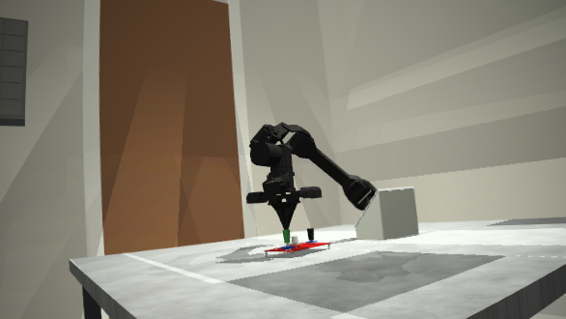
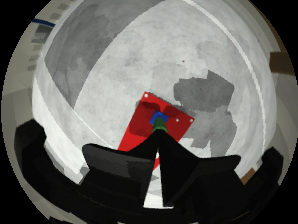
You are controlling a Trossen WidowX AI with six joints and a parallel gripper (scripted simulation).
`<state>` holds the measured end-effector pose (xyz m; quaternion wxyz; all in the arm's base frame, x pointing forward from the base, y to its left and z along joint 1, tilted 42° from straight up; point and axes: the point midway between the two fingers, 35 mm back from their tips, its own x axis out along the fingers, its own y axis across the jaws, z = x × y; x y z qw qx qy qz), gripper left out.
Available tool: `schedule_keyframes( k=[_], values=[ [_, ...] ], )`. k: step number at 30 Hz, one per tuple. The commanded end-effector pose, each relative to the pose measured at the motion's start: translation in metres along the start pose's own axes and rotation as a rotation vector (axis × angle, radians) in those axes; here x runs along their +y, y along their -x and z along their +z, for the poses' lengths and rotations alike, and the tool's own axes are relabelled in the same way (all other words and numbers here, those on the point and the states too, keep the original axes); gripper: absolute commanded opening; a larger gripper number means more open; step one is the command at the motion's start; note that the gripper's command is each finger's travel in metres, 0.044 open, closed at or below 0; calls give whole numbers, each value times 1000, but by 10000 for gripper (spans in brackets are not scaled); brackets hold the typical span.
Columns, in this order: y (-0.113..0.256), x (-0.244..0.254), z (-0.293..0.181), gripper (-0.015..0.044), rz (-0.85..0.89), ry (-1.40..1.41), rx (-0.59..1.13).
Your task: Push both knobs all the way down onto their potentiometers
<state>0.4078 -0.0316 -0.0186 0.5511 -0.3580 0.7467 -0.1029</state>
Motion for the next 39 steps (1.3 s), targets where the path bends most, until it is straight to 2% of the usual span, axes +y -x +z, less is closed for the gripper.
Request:
schedule_keyframes(
  k=[1,39],
  values=[
    [-10,-3,-1,0,2,-10,10],
    [-16,-3,-1,0,2,-10,10]
  ],
)
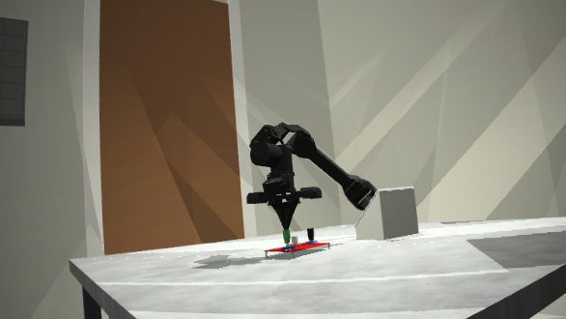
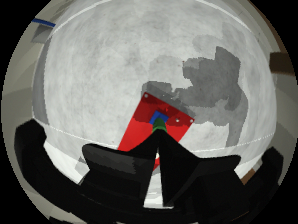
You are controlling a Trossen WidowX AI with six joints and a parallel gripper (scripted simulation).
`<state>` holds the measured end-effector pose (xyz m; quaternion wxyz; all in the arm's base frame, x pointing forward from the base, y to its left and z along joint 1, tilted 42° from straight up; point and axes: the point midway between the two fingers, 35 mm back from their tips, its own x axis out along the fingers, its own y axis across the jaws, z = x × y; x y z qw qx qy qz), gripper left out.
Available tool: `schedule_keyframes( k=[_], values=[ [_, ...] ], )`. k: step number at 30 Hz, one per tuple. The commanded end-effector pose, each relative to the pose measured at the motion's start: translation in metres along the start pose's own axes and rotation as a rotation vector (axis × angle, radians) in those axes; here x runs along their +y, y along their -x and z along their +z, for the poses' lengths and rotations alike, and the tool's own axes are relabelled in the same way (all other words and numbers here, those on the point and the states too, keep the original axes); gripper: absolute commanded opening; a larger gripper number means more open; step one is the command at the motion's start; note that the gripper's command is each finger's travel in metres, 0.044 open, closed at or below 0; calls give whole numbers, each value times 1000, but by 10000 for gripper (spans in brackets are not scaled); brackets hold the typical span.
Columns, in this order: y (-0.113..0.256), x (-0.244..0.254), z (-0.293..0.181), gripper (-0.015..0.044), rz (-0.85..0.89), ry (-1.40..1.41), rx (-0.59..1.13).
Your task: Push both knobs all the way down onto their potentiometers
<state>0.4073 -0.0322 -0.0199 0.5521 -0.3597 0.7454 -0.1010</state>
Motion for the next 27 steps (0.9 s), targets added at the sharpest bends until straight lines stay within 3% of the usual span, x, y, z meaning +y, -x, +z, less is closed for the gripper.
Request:
schedule_keyframes(
  k=[1,27],
  values=[
    [-14,-4,-1,0,3,-14,14],
    [-18,-4,-1,0,3,-14,14]
  ],
)
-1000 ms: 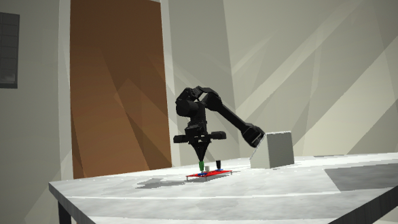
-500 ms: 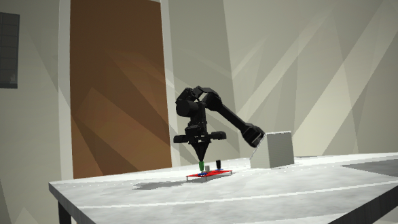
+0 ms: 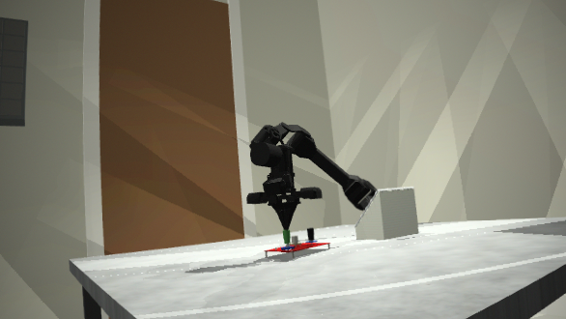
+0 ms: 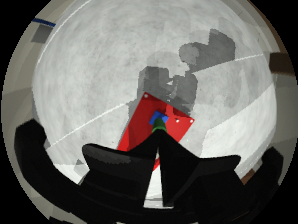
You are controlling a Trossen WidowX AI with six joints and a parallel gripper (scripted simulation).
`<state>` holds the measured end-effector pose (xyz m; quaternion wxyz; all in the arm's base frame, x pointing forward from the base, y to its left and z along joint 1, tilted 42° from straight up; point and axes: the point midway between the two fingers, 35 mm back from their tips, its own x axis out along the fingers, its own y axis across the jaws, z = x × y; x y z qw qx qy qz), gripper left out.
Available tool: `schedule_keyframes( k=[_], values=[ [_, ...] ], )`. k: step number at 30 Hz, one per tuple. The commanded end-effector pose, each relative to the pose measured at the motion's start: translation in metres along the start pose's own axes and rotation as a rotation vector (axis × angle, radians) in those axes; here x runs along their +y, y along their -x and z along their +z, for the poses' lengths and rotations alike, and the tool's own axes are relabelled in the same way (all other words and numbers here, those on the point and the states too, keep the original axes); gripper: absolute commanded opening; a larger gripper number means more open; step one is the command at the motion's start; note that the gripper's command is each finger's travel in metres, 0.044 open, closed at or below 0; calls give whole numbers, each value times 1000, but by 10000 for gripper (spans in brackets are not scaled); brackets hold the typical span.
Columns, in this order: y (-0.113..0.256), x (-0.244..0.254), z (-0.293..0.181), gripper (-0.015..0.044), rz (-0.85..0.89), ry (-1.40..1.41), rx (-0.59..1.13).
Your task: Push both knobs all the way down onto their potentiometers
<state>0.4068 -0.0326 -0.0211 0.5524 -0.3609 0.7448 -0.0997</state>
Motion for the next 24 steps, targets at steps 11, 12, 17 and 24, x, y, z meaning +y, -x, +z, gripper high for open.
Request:
schedule_keyframes(
  k=[11,12,17,24],
  values=[
    [-17,-5,-1,0,3,-17,17],
    [-17,-5,-1,0,3,-17,17],
    [-19,-5,-1,0,3,-17,17],
    [-19,-5,-1,0,3,-17,17]
  ],
)
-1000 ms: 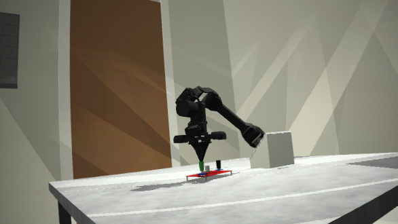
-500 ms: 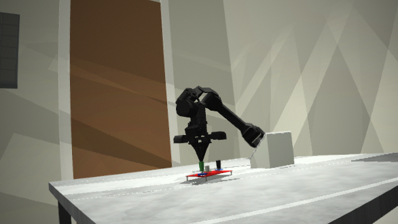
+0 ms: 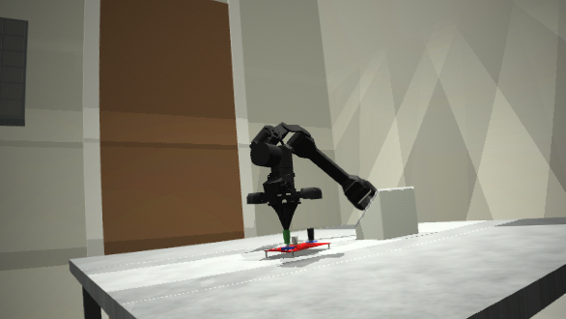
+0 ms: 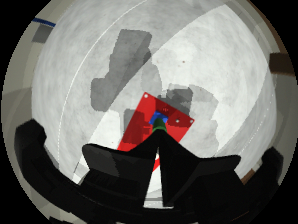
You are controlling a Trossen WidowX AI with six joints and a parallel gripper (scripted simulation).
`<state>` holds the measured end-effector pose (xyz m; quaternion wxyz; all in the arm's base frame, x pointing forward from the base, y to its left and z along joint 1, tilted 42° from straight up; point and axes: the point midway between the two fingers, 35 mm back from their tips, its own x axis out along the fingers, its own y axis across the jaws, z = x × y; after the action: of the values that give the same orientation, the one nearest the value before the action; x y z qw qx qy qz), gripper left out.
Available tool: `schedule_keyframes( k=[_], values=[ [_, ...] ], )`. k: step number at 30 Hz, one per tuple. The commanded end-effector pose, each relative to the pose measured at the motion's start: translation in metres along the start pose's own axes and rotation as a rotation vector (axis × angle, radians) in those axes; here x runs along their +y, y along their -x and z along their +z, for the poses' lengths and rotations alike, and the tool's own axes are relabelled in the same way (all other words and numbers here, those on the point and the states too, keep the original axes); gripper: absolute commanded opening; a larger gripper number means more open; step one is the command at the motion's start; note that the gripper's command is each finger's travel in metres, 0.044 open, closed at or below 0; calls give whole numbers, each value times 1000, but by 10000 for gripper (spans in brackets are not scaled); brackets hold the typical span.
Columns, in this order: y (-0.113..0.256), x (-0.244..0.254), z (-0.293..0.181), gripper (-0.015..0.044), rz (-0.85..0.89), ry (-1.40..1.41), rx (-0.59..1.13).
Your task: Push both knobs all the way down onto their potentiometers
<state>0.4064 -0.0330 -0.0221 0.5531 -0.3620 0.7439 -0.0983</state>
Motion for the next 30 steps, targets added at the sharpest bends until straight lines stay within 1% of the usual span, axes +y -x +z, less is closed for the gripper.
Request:
schedule_keyframes(
  k=[1,30],
  values=[
    [-18,-5,-1,0,4,-19,20],
    [-21,-5,-1,0,4,-19,20]
  ],
)
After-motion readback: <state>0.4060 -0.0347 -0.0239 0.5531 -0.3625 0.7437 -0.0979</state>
